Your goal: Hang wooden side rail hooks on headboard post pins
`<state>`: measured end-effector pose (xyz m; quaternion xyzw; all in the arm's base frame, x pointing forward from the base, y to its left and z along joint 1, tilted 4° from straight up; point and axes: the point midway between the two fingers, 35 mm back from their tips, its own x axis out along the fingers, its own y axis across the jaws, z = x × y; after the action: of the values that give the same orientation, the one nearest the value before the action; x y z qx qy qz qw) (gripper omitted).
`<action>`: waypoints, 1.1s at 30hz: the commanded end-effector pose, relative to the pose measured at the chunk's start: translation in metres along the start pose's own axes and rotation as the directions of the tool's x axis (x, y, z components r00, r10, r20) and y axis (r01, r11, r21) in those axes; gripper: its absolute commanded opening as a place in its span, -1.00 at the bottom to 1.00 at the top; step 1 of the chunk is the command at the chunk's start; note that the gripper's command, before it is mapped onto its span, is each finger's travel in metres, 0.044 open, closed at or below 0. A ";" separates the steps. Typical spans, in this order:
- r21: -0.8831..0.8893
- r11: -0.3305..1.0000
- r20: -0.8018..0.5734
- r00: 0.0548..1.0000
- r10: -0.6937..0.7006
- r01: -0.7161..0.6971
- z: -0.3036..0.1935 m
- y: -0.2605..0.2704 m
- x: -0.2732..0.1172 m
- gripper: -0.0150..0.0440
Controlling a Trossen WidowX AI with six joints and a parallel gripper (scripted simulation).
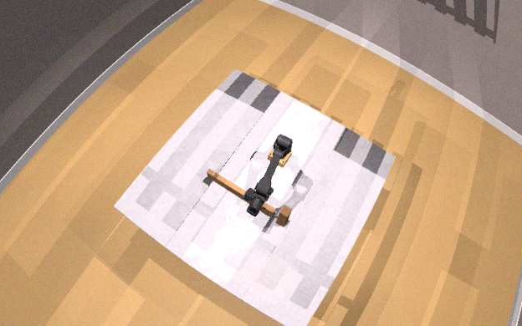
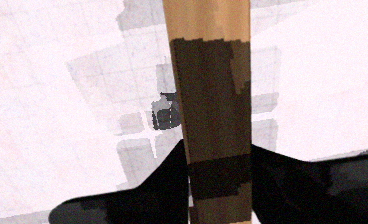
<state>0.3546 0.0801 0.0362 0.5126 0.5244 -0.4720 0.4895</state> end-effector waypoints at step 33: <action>0.003 1.000 -0.001 1.000 0.016 -0.016 -0.005 0.002 -0.004 -0.49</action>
<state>0.3540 0.0834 0.0352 0.5125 0.5234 -0.4715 0.4910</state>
